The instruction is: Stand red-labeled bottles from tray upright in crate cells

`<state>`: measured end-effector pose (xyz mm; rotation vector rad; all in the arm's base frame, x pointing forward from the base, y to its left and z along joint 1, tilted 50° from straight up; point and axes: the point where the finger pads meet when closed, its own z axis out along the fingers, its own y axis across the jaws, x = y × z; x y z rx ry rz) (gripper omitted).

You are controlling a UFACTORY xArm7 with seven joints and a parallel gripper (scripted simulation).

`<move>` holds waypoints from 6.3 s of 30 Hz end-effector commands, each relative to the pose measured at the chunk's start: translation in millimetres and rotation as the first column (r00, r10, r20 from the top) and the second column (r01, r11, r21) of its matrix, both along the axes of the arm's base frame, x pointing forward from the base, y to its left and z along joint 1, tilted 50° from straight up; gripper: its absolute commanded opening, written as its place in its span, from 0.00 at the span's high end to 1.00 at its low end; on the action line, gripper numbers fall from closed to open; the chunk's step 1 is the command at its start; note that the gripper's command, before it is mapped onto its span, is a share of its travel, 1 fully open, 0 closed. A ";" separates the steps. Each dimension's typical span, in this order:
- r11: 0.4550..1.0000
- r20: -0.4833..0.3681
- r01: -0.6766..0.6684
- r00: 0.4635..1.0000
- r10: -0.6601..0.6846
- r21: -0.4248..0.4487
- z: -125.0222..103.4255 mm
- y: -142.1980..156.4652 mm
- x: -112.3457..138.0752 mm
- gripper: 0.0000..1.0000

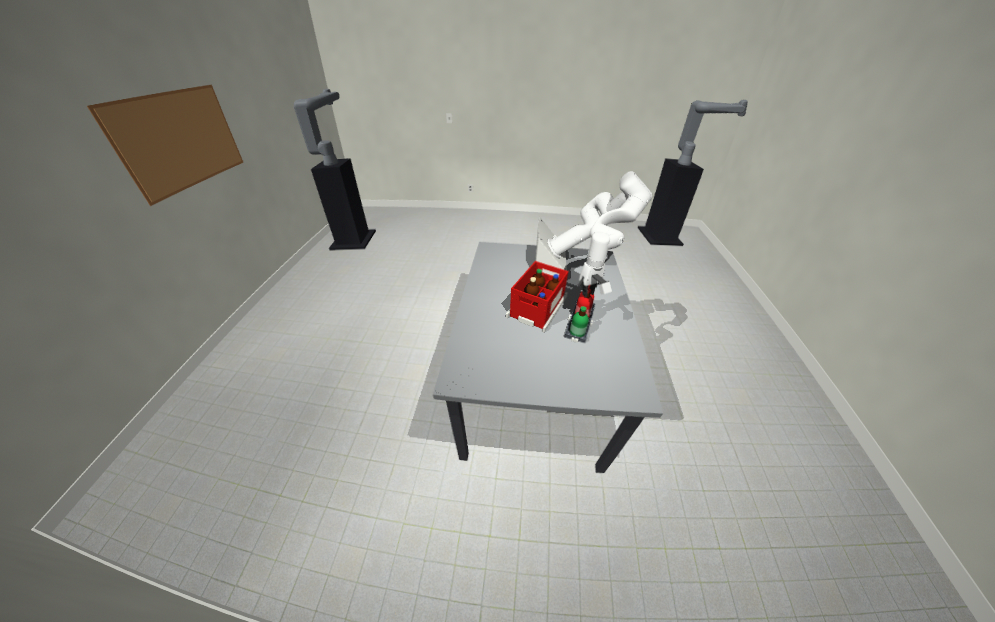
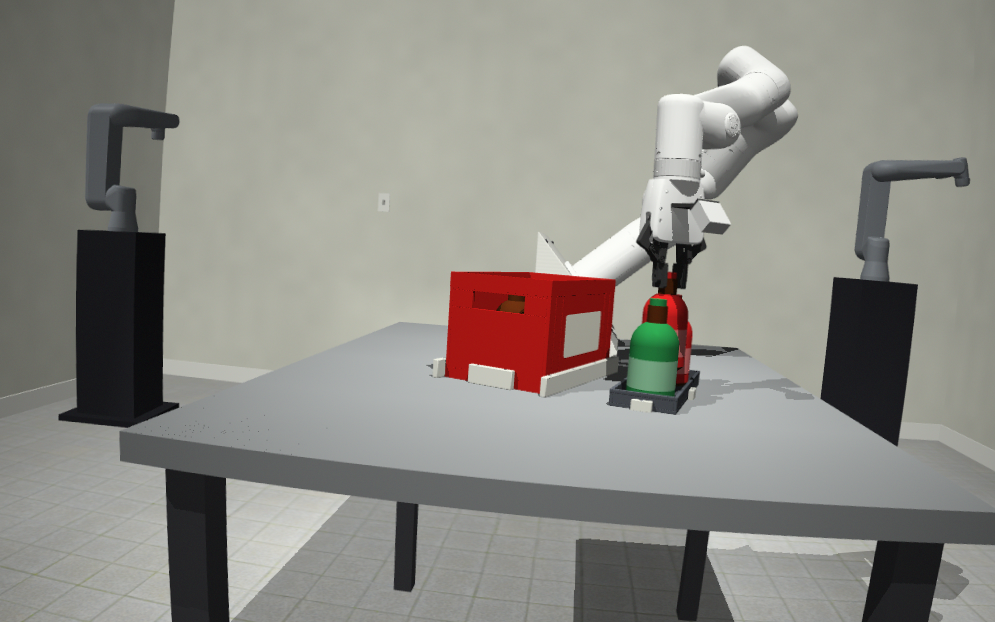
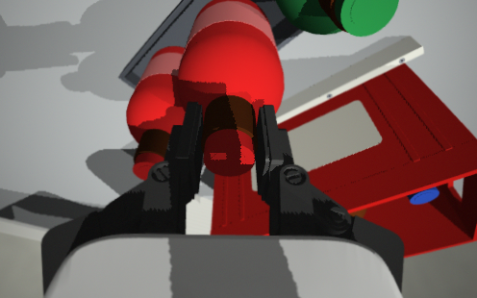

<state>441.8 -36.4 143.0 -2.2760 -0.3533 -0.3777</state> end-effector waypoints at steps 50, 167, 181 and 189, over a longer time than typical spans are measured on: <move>1.000 0.002 0.004 1.000 -0.004 -0.002 24.6 -30.0 -5.1 1.00; 1.000 0.002 0.004 1.000 -0.004 -0.002 53.6 -63.3 -12.5 1.00; 1.000 0.002 0.004 1.000 -0.004 -0.002 59.9 -70.5 -14.1 1.00; 1.000 0.002 0.004 1.000 -0.004 -0.002 65.2 -76.6 -15.4 1.00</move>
